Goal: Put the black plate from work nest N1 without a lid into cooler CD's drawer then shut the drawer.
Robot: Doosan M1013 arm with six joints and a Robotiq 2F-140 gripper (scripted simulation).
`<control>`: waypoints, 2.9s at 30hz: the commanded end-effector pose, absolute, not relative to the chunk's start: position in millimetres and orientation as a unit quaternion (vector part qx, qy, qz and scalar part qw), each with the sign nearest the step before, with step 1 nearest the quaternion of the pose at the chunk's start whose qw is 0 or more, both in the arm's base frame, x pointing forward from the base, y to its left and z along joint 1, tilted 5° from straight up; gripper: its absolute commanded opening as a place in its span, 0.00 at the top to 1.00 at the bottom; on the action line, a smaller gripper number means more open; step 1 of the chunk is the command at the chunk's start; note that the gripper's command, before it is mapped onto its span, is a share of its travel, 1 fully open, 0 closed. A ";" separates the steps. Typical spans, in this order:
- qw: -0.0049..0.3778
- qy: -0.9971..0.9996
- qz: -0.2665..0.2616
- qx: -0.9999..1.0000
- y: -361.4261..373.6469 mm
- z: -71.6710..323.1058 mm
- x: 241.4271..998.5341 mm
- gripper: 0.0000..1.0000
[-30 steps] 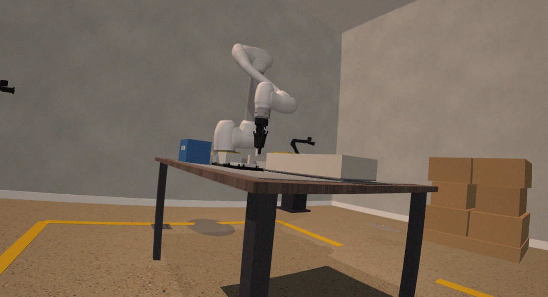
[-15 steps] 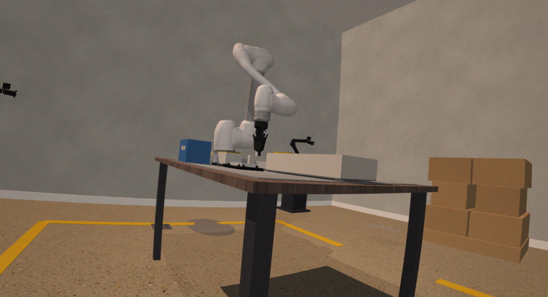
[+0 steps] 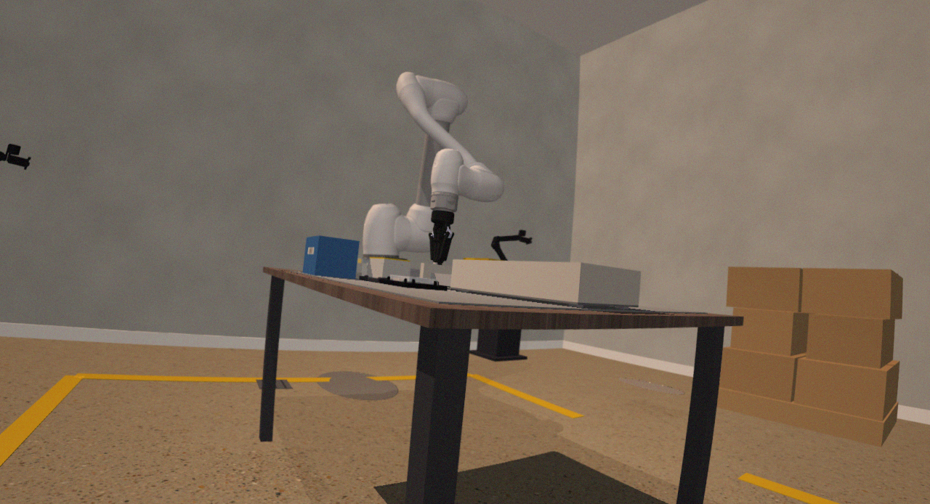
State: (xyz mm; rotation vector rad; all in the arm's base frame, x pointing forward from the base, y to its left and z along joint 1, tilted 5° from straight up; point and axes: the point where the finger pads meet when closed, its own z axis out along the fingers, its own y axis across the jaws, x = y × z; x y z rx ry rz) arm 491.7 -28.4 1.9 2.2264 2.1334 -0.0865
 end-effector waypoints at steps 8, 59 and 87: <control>0.028 0.691 -0.028 0.721 -28.9 -5.4 491.7 1.00; 0.028 0.691 -0.028 0.721 -29.6 -5.3 507.7 1.00; 0.028 0.691 -0.028 0.721 -31.0 -5.3 539.6 1.00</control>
